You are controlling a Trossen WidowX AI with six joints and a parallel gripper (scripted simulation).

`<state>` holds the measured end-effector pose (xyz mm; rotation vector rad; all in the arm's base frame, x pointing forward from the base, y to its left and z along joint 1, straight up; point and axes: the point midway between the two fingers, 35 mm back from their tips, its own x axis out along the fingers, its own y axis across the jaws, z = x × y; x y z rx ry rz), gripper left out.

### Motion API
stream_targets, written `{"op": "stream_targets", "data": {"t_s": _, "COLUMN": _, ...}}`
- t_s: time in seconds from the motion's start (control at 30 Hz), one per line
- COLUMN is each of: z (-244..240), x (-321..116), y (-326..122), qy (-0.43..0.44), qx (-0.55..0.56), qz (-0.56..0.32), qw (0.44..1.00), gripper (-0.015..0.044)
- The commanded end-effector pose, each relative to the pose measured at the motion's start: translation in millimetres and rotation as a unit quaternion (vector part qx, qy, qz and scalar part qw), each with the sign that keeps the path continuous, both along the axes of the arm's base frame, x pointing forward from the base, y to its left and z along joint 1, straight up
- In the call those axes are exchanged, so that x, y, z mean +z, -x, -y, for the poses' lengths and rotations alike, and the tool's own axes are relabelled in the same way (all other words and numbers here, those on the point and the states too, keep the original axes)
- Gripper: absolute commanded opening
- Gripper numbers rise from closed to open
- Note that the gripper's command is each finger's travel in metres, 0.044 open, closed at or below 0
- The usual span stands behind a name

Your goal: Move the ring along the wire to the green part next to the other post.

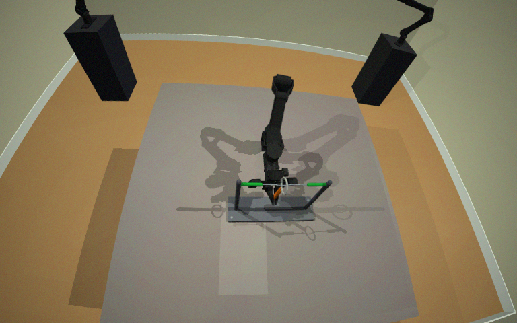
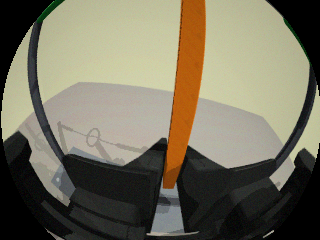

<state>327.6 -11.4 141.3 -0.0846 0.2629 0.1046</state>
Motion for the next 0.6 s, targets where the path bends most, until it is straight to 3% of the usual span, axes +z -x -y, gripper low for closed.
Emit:
{"op": "stream_targets", "data": {"t_s": 0.0, "z": -2.1, "x": 2.8, "y": 0.9, "qy": 0.012, "qx": 0.020, "qz": 0.002, "qw": 1.000, "gripper": -0.0150}}
{"op": "stream_targets", "data": {"t_s": 0.57, "z": -22.4, "x": 0.5, "y": 4.7, "qy": -0.009, "qx": 0.007, "qz": 0.001, "qw": 1.000, "gripper": -0.0150}}
